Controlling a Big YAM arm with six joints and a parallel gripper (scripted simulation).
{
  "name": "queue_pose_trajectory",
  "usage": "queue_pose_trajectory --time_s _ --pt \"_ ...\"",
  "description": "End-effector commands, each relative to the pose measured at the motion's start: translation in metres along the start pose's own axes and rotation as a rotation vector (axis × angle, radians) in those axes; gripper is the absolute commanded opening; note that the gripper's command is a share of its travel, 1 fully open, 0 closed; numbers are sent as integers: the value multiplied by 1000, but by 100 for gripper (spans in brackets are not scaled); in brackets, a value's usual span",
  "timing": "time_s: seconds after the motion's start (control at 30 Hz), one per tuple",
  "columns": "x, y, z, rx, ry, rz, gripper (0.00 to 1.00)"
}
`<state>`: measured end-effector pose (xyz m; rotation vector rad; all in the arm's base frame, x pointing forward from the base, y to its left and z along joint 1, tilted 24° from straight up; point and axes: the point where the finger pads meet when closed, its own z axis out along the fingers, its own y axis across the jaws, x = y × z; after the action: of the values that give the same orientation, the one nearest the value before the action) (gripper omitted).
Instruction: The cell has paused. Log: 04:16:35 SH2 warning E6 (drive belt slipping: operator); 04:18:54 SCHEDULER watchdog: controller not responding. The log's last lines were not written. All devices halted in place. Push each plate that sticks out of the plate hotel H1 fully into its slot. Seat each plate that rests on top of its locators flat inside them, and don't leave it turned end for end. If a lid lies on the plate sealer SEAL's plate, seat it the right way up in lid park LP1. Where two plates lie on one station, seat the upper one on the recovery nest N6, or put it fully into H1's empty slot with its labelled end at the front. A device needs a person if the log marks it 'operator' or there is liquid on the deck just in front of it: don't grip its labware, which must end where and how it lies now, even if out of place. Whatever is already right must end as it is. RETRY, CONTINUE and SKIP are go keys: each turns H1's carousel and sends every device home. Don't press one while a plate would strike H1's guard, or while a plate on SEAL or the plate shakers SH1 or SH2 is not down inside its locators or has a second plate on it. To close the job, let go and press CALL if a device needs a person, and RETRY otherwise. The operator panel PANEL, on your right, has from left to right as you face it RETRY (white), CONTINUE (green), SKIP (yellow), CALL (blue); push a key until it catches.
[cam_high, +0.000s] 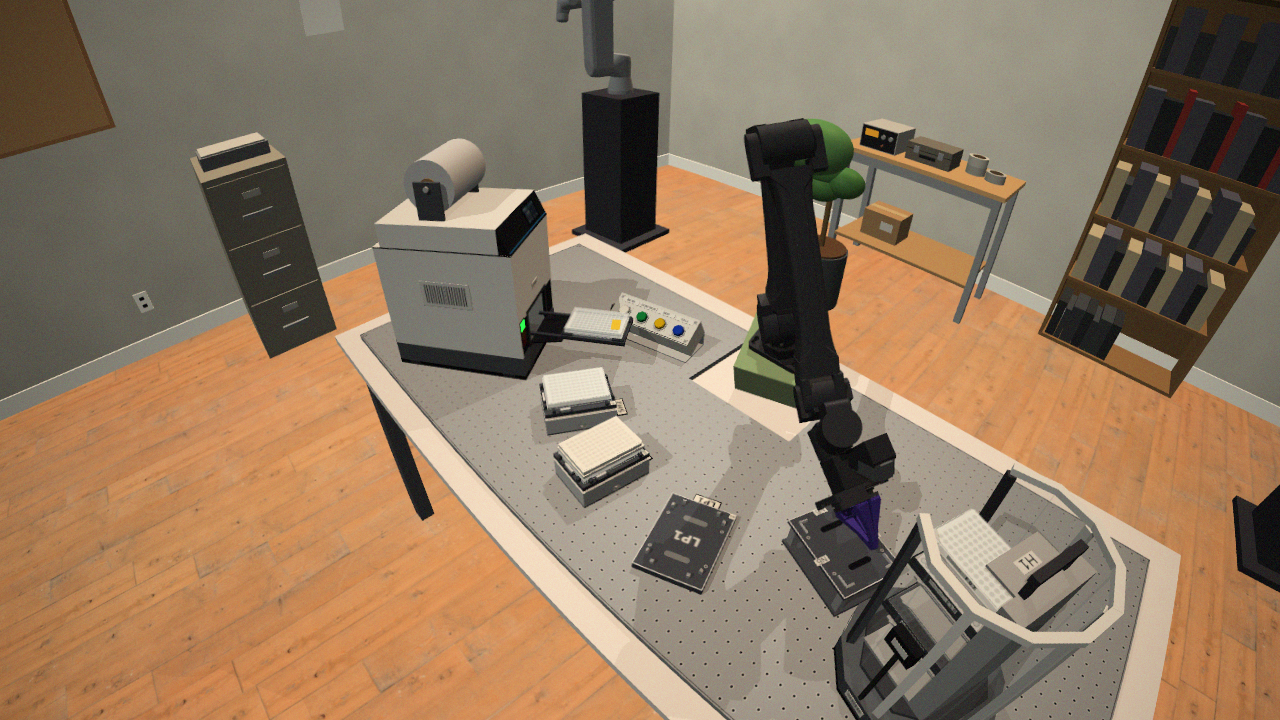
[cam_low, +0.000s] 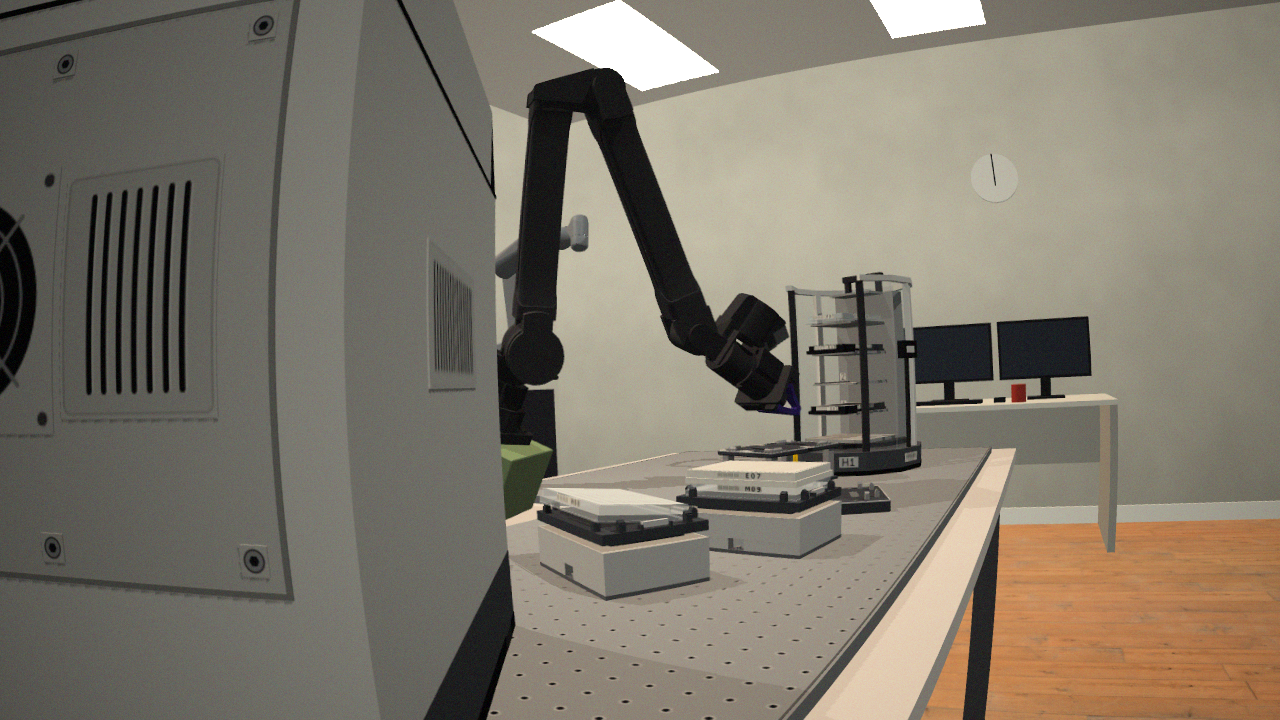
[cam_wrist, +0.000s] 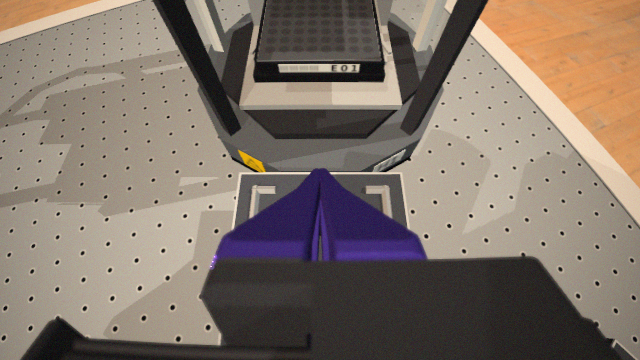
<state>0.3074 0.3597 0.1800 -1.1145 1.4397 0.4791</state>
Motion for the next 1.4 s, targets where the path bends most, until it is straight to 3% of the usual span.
queue_pose_trajectory --time_s 0.0,0.23,0.27,0.33,0.8,0.83,0.9,1.07,1.17,1.37 --pt "-3 -9 -9 24 -27 -16 0" --pt "1 -8 -16 24 -26 -17 0" --pt "10 -6 -15 16 -7 -10 0" --pt "4 -8 -20 24 -26 -17 0" --pt "14 -8 -37 24 -25 -18 0" --pt "23 -5 -36 16 -5 -11 0" --pt "17 -8 -42 24 -25 -18 0" --pt "21 -7 -48 24 -24 -18 0" --pt "31 -5 -45 15 2 -8 0" --pt "19 1 -48 1 -3 -9 0"
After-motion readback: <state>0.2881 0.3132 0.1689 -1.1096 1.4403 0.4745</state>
